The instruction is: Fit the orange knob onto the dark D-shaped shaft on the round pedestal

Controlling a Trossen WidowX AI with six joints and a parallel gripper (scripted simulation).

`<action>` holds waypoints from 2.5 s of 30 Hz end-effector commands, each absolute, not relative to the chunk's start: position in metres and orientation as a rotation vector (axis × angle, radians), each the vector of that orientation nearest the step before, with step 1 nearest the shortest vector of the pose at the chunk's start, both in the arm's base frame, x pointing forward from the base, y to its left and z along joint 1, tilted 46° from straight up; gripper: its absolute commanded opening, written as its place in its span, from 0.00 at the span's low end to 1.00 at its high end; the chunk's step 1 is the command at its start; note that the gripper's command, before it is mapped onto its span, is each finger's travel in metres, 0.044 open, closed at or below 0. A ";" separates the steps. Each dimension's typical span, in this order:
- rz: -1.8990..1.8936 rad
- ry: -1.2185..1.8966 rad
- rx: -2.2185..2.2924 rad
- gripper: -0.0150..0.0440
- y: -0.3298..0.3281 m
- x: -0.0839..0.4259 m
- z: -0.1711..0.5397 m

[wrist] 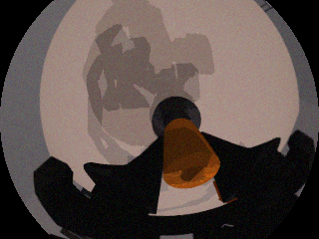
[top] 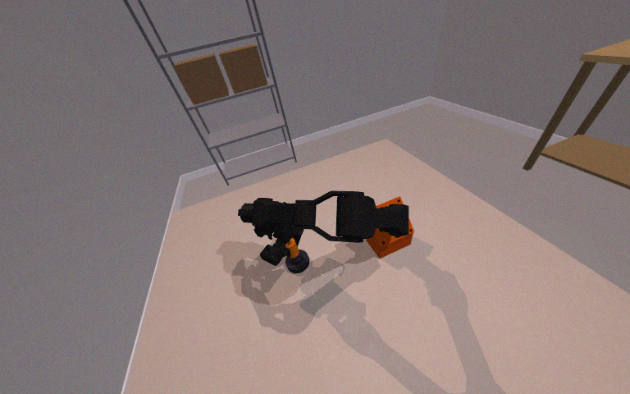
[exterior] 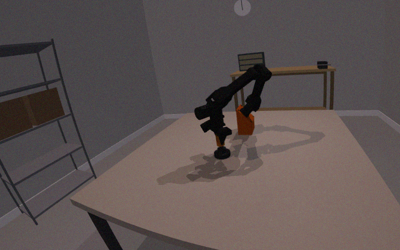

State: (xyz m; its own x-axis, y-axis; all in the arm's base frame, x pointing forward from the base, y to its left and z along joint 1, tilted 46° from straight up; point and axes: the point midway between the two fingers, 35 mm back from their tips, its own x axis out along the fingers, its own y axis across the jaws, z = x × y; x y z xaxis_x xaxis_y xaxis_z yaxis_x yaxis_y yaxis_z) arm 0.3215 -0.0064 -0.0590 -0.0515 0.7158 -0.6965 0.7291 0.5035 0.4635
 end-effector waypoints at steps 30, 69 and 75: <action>-0.171 1.794 1.340 0.25 -0.006 0.320 -0.060; -0.368 1.815 1.485 0.25 -0.007 0.317 -0.057; -0.367 1.815 1.485 0.25 -0.004 0.318 -0.060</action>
